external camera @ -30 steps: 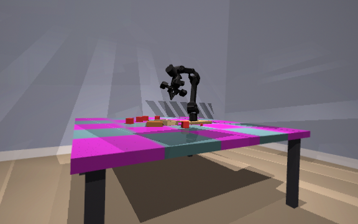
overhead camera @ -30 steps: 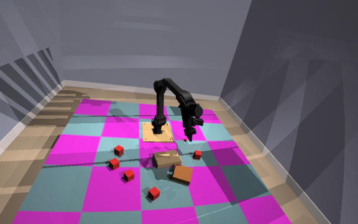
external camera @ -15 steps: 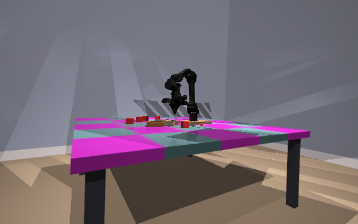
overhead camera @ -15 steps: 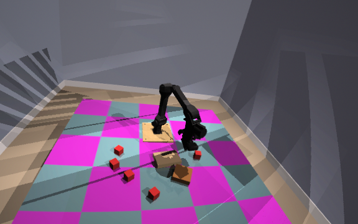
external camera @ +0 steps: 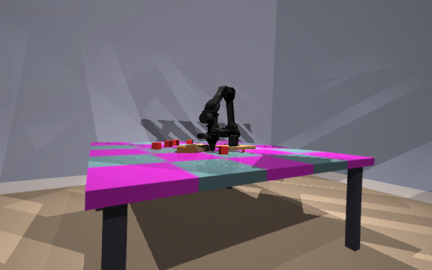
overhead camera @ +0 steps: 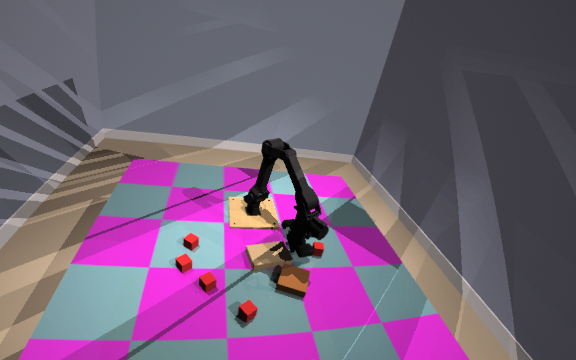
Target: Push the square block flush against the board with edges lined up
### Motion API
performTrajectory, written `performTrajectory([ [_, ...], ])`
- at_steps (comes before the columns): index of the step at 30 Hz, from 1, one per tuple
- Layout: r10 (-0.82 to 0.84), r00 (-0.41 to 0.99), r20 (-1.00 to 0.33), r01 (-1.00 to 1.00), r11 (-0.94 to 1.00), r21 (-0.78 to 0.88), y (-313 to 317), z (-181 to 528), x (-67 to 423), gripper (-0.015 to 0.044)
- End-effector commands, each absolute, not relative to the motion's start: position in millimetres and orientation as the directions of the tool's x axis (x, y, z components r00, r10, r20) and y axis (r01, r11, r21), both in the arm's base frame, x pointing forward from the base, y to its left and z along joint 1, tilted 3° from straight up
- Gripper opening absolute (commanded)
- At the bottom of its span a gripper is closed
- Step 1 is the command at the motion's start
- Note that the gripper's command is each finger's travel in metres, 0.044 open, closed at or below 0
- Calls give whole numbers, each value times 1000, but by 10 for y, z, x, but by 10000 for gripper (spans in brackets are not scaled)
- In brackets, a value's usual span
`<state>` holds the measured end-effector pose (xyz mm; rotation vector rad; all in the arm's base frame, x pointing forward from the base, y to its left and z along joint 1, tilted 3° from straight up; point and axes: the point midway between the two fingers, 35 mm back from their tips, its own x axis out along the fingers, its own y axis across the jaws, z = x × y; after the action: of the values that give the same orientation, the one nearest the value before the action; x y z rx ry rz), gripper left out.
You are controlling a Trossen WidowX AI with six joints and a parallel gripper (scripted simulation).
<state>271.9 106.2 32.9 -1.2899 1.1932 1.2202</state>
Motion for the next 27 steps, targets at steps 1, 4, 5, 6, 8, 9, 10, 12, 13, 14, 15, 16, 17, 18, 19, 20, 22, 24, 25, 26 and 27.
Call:
performTrajectory([
  [1,-33,40,-999,-997,-65,-37,1060,312,2752,0],
  [4,-33,40,-999,-997,-65,-37,1046,312,2754,0],
  [5,-33,40,-999,-997,-65,-37,1040,313,2755,0],
  [6,-34,40,-999,-997,-65,-37,1033,313,2757,0],
  [8,-34,40,-999,-997,-65,-37,1019,313,2759,0],
  [9,-34,40,-999,-997,-65,-37,1013,314,2760,0],
  [10,-34,40,-999,-997,-65,-37,1006,314,2761,0],
  [12,-34,40,-999,-997,-65,-37,992,314,2763,0],
  [13,-34,40,-999,-997,-65,-37,985,315,2764,0],
  [14,-34,40,-999,-997,-65,-37,979,315,2765,0],
  [15,-34,40,-999,-997,-65,-37,972,315,2766,0],
  [16,-34,40,-999,-997,-65,-37,965,316,2767,0],
  [17,-34,40,-999,-997,-65,-38,958,316,2768,0],
  [18,-34,40,-999,-997,-65,-38,951,316,2768,0],
  [19,-34,40,-999,-997,-65,-38,944,316,2769,0],
  [20,-34,40,-999,-997,-65,-38,938,317,2770,0],
  [22,-34,40,-999,-997,-65,-38,924,317,2772,0],
  [24,-35,40,-999,-997,-65,-38,910,318,2774,0],
  [25,-35,40,-999,-997,-65,-38,904,318,2774,0],
  [26,-35,40,-999,-997,-65,-38,897,318,2775,0],
  [27,-35,40,-999,-997,-65,-38,890,318,2776,0],
])
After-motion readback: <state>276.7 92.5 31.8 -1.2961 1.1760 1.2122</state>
